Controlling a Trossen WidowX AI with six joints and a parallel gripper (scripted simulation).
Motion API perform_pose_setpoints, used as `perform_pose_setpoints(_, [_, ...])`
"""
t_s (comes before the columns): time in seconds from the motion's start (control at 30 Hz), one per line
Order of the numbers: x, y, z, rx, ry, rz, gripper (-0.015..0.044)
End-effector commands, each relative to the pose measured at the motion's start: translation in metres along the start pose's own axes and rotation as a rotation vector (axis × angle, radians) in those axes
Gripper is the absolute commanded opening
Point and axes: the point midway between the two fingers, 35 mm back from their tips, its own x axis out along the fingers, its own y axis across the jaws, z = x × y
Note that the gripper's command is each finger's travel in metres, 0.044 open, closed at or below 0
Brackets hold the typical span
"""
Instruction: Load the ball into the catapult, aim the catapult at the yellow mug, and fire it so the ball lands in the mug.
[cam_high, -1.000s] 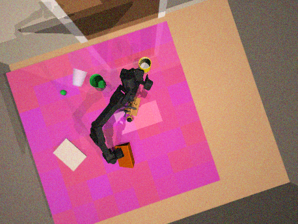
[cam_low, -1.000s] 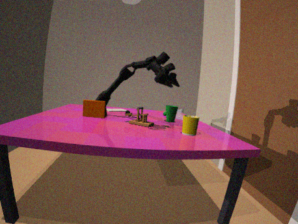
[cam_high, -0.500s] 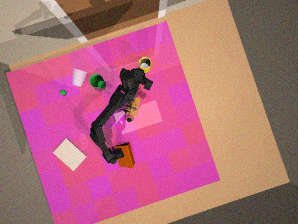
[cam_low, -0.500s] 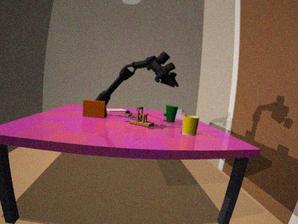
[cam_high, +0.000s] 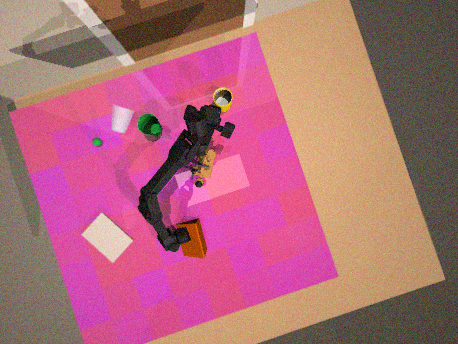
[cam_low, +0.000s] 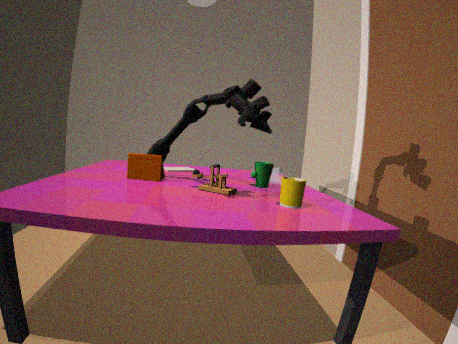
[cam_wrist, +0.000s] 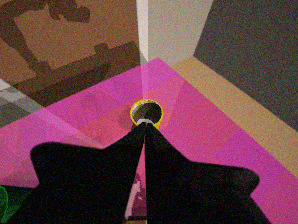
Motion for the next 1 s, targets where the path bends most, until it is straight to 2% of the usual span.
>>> perform_pose_setpoints(0.0, [-0.001, 0.001, 0.001, 0.001, -0.001, 0.002, 0.0000])
perform_pose_setpoints(0.97, [-0.019, 0.026, -0.105, -0.693, 0.342, -0.207, 0.0000])
